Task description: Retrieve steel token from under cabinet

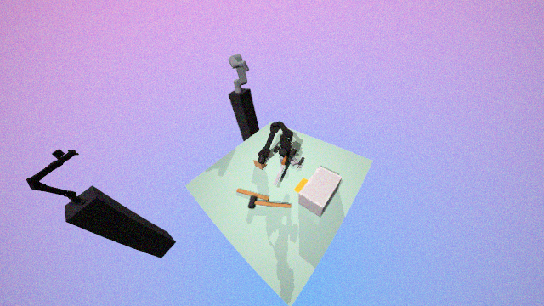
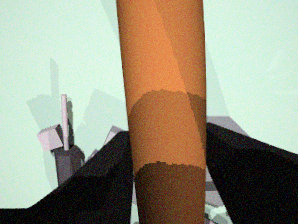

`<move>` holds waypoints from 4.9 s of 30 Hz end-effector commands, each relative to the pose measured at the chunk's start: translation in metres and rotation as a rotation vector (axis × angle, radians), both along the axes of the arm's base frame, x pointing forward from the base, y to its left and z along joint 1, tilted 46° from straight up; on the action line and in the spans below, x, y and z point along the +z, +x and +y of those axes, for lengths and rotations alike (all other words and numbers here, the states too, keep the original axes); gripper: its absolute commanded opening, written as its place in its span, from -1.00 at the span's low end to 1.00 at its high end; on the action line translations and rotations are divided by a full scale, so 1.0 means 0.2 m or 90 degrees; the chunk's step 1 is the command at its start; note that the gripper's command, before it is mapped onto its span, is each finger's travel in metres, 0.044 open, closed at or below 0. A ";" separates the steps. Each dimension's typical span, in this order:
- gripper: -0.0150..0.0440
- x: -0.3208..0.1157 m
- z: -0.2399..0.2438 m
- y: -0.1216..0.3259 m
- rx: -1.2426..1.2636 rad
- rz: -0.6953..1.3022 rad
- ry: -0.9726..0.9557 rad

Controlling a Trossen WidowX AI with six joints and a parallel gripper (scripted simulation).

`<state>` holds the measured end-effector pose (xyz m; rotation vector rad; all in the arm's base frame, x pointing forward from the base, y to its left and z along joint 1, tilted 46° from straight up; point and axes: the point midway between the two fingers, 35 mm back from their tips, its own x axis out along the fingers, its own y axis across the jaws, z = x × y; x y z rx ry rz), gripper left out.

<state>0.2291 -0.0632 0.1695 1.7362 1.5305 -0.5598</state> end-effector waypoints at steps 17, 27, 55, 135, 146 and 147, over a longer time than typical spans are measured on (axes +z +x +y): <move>-0.49 0.01 0.00 -0.01 -0.076 0.056 0.011; -0.49 0.02 0.00 -0.02 -0.114 0.087 0.020; -0.49 0.01 0.01 -0.05 -0.155 0.113 0.031; -0.49 -0.38 -0.38 -0.14 -0.132 0.182 0.073; -0.49 -0.44 -0.44 -0.14 -0.133 0.184 0.073; -0.49 -0.44 -0.44 -0.14 -0.133 0.184 0.073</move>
